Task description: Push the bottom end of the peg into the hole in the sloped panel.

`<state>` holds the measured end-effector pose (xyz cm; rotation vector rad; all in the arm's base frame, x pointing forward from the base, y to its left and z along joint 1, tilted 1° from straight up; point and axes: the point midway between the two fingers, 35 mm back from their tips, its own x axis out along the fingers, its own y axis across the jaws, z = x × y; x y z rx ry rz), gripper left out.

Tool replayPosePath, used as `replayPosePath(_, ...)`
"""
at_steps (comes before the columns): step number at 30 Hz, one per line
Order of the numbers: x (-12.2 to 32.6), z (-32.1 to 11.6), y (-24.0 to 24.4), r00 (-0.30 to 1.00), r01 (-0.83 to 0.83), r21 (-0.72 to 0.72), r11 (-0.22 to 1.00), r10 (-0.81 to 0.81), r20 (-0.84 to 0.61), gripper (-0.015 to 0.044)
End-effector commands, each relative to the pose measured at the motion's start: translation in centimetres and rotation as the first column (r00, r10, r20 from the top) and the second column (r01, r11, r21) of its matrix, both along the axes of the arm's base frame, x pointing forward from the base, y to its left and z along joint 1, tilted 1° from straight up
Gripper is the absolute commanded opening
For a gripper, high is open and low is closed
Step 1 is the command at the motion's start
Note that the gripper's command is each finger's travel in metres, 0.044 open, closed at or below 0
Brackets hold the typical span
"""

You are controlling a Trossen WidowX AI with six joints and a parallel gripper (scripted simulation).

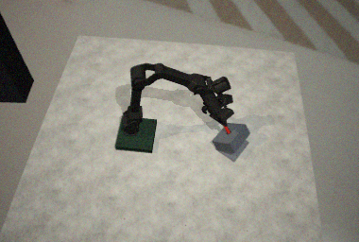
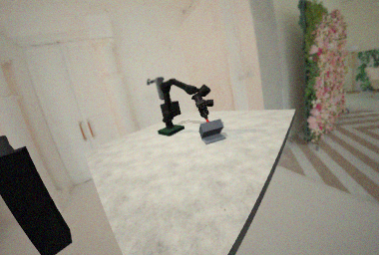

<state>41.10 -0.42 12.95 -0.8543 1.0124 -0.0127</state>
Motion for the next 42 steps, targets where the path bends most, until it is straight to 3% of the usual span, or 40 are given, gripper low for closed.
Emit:
replayPosePath(1,0.10,-0.30,0.03,1.000,-0.006,-0.001,1.000,0.006,-0.007,0.0000)
replayPosePath(42,1.01,-1.09,-0.60,1.000,-0.006,-0.001,1.000,0.006,-0.006,0.0000)
